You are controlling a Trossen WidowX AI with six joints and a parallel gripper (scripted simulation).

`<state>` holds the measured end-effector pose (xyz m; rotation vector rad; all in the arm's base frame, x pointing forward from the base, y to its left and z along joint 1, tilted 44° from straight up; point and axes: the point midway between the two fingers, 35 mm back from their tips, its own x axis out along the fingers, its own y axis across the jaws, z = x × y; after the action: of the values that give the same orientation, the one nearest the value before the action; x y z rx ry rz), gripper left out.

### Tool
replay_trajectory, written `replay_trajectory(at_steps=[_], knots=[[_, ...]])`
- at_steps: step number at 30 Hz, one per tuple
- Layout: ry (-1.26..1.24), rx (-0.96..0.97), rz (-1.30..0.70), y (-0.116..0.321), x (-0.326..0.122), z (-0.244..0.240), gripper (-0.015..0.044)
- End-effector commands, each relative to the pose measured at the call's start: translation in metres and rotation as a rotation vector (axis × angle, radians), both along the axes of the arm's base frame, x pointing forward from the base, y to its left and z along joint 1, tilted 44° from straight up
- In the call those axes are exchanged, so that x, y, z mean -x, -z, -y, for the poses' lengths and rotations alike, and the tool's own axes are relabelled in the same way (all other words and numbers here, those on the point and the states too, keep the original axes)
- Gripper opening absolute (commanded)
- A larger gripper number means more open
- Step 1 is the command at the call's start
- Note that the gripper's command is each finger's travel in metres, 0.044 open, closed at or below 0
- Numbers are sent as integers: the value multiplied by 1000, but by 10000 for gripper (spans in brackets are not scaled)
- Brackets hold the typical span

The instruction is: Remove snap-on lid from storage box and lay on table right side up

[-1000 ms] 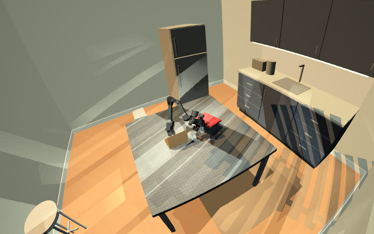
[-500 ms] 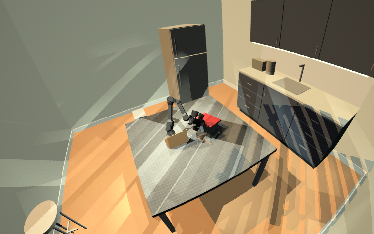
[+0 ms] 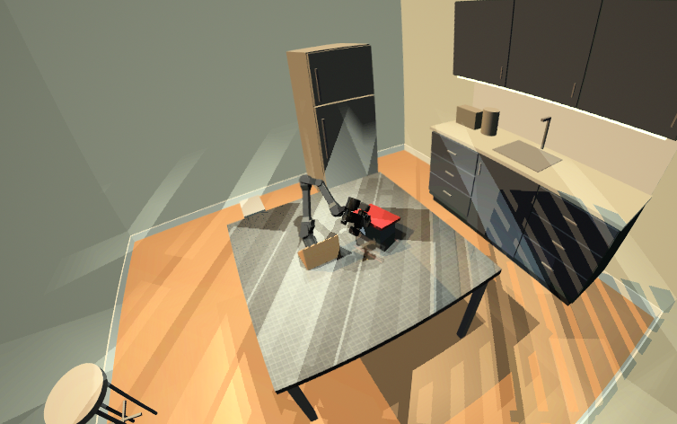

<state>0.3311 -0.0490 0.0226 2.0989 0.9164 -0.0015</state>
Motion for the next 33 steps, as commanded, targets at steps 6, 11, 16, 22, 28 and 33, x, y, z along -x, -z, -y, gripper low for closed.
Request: replay_trajectory(at_steps=[6,11,16,22,28,33], knots=[[0,1,5,-11,-3,9,0],[0,1,5,-16,-5,14,0],[0,1,5,-21,-7,18,0],[0,1,5,-28,-11,22,0],[0,1,5,-34,-14,27,0],[0,1,5,-40,-18,31,0]])
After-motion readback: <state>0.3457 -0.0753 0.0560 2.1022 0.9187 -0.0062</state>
